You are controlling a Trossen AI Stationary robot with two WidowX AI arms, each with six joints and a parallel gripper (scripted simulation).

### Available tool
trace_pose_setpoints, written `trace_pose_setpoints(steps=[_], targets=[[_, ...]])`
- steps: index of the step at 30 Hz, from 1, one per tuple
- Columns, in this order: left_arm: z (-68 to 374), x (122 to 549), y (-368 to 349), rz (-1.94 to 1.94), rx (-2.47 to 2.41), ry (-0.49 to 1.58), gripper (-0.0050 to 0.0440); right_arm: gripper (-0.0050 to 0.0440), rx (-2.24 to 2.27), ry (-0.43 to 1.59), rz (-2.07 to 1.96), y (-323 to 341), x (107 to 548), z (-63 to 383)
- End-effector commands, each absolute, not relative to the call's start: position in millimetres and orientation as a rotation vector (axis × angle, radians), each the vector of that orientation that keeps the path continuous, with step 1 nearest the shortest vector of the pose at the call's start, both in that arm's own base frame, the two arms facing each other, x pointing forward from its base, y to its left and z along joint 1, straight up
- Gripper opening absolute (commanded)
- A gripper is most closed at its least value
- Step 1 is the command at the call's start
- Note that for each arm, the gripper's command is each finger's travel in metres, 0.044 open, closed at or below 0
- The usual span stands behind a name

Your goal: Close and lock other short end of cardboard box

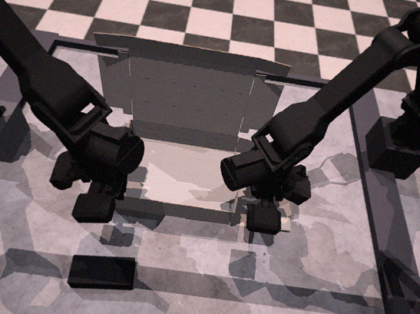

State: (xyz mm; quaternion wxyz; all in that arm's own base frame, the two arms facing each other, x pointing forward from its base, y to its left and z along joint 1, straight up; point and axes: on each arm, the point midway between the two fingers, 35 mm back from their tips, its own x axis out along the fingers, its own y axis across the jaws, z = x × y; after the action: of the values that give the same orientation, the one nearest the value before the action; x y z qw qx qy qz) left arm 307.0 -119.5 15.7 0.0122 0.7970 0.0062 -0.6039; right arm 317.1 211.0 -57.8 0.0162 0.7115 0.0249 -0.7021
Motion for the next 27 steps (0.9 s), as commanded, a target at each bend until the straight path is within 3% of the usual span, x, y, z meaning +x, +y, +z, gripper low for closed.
trace_pose_setpoints(steps=[1,18,21,27], targets=[[13,310,-120,-1.869,2.498,0.011,0.0062,0.0253,2.244,0.093,-2.165,214,322,-50],[-5,311,-119,-1.872,2.5,0.011,0.0062,0.0253,2.217,0.08,-2.18,211,317,-64],[-5,311,-119,-1.872,2.5,0.011,0.0004,0.0253,2.228,0.085,-2.174,209,315,-68],[-5,311,-119,-1.872,2.5,0.011,0.0004,0.0253,2.217,0.08,-2.18,203,305,-83]])
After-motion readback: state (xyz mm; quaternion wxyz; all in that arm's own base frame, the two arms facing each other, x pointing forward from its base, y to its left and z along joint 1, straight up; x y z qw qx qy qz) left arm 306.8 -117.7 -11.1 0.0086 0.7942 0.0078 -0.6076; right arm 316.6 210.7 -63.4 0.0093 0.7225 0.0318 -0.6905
